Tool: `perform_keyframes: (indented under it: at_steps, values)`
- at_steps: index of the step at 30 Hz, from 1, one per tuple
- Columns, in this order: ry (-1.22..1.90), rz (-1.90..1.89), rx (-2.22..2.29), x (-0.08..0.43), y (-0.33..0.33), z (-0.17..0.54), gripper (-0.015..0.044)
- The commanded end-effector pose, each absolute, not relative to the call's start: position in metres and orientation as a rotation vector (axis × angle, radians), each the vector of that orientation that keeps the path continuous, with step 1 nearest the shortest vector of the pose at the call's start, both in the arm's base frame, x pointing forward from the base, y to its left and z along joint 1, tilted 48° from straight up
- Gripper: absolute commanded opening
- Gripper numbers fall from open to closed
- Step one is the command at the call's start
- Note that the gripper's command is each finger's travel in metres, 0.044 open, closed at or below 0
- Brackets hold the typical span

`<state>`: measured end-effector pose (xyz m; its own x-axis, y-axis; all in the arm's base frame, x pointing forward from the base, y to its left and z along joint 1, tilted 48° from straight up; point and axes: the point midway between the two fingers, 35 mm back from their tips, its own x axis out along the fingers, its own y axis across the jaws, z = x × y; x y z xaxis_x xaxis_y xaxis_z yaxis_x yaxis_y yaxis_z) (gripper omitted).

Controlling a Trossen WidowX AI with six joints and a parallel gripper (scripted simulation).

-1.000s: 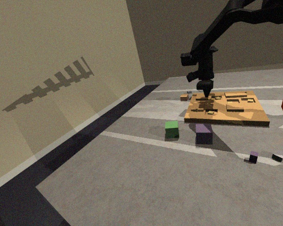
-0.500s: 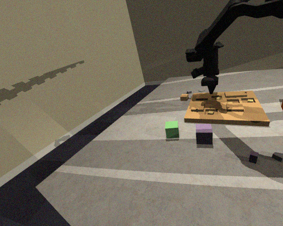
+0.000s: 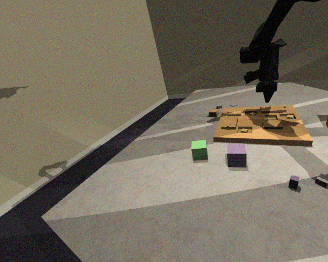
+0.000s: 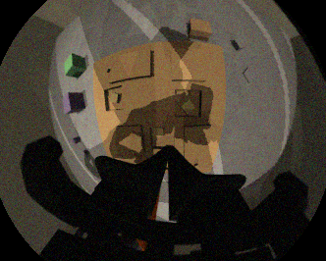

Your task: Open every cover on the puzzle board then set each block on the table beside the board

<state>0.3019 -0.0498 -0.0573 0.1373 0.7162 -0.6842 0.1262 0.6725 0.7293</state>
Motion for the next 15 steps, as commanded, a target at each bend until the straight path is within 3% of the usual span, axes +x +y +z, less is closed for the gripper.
perform_keyframes:
  at_steps: [1,15]
  values:
    - [1.403,0.473,0.785,0.275,-0.051,-0.061,0.0000]
    - [1.424,0.434,0.848,0.216,-0.042,-0.068,0.0000]
